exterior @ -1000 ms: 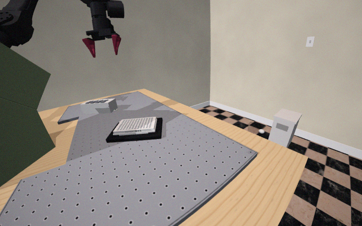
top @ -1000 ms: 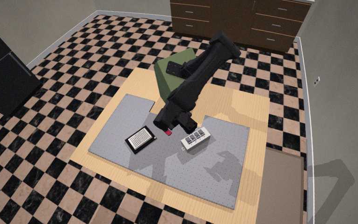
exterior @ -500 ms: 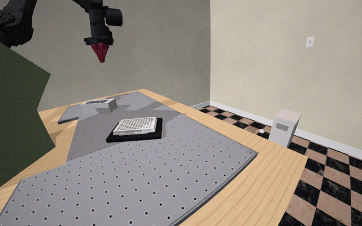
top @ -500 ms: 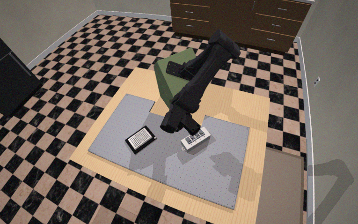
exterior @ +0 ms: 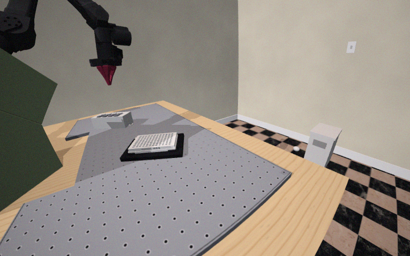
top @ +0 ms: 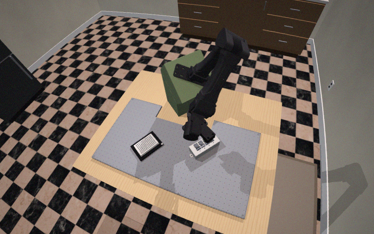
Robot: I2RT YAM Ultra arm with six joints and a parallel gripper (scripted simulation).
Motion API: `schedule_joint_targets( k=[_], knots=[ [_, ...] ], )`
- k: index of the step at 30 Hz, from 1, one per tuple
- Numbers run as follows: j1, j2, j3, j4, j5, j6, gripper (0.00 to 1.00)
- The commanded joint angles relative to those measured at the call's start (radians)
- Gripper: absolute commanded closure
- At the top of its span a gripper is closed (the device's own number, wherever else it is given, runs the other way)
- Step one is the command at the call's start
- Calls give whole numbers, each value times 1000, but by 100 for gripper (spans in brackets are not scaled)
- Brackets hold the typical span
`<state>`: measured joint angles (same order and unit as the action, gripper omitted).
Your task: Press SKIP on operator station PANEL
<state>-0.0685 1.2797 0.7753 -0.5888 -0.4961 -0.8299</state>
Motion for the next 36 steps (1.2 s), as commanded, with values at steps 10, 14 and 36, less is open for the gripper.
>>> schedule_joint_targets(
  k=[10, 14, 36],
  knots=[
    [208, -61, -201, 303, 102, 342, 100],
    [255, -68, -232, 350, 136, 388, 100],
    [301, 13, -258, 438, 178, 429, 100]
  ],
)
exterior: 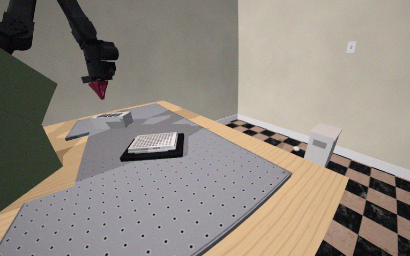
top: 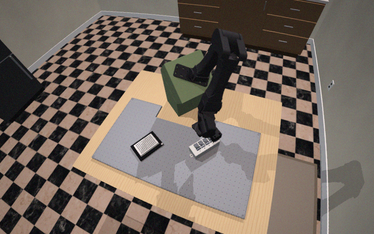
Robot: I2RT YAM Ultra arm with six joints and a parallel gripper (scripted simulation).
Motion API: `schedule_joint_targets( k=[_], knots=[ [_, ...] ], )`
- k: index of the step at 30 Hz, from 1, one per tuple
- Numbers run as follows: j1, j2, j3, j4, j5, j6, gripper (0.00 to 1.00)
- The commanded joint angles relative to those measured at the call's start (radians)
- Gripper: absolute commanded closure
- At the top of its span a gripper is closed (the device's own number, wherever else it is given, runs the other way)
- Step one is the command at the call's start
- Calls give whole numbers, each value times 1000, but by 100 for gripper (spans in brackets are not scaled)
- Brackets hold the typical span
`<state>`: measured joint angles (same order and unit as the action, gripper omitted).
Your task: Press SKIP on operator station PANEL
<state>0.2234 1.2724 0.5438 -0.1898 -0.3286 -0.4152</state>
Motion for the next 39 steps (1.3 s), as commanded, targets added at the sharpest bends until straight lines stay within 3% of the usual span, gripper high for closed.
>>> schedule_joint_targets(
  k=[1, 15, 25, 39],
  knots=[
    [12, 28, -27, 48, 12, 16, 100],
    [40, 125, -30, 155, 30, 40, 100],
    [60, 207, 14, 240, 43, 58, 100],
    [46, 192, 13, 239, 41, 57, 100]
  ],
)
